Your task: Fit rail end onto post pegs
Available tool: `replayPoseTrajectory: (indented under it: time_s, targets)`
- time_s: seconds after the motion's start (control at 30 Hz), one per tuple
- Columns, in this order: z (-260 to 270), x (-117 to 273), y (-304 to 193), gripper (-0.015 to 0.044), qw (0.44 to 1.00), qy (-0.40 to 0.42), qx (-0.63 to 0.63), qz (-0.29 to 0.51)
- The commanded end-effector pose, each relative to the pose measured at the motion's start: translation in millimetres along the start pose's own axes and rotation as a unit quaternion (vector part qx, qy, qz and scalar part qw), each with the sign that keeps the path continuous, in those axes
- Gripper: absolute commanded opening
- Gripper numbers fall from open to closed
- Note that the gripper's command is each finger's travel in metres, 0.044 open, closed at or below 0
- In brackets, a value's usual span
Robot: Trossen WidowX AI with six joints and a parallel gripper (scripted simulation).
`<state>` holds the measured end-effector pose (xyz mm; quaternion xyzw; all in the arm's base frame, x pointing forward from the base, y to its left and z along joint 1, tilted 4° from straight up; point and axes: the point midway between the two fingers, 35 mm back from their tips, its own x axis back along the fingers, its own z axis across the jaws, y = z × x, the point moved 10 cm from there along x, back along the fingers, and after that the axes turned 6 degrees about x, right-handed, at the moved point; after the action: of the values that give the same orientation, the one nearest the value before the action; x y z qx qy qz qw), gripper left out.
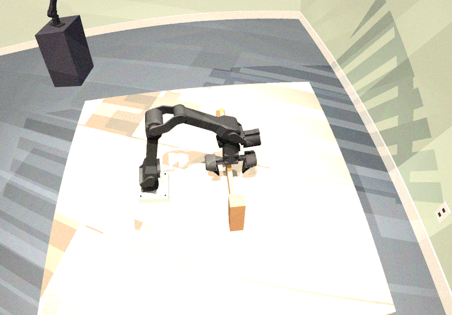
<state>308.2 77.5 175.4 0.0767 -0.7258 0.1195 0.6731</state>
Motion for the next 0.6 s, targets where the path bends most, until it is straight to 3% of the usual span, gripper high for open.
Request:
replayPoseTrajectory:
  time_s: [0.0,0.57]
  targets:
    - [1,-9,0,0.044,1.0,0.005,0.002,0.002]
    - [3,-36,-1,0.044,1.0,0.005,0.002,0.002]
